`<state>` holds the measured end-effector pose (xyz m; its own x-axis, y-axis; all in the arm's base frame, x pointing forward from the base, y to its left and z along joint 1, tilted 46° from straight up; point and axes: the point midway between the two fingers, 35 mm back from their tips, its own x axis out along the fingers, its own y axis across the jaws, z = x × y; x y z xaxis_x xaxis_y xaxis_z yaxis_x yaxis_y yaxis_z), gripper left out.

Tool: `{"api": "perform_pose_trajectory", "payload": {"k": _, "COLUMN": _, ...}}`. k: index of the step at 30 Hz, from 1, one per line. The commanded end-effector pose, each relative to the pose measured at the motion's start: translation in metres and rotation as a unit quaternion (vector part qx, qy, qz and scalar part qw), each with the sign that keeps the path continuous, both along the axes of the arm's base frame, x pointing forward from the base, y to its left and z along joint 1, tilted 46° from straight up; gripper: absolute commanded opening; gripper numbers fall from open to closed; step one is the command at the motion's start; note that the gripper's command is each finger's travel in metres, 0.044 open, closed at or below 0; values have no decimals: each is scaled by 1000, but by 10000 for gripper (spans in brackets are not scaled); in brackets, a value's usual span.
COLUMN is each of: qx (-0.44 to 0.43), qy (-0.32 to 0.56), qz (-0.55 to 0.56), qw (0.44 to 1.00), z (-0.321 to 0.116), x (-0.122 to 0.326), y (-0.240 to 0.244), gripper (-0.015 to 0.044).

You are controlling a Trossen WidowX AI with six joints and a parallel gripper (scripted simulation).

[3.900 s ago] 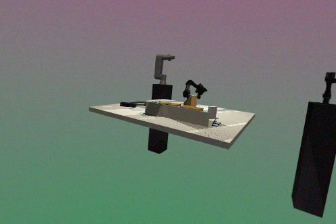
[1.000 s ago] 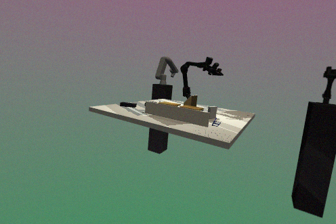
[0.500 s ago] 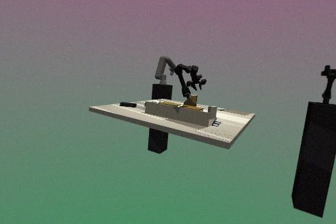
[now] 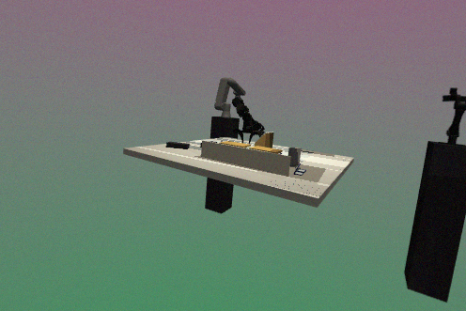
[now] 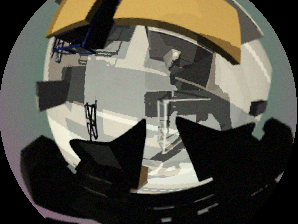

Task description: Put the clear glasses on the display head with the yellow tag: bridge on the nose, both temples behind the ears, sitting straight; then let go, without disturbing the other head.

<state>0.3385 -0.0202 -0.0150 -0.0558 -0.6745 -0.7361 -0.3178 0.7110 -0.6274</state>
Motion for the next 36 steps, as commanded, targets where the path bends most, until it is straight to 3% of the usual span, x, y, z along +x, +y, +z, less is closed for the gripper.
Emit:
{"api": "perform_pose_trajectory", "payload": {"k": 1, "qx": -26, "qy": 16, "qz": -19, "qw": 999, "z": 6, "x": -10, "y": -21, "gripper": 200}}
{"api": "perform_pose_trajectory", "payload": {"k": 4, "qx": -26, "qy": 16, "qz": -19, "qw": 999, "z": 5, "x": -9, "y": -20, "gripper": 200}}
{"api": "perform_pose_trajectory", "payload": {"k": 7, "qx": -26, "qy": 16, "qz": -19, "qw": 999, "z": 5, "x": -9, "y": -20, "gripper": 121}}
{"api": "perform_pose_trajectory", "payload": {"k": 36, "qx": -26, "qy": 16, "qz": -19, "qw": 999, "z": -17, "x": -12, "y": -39, "gripper": 120}}
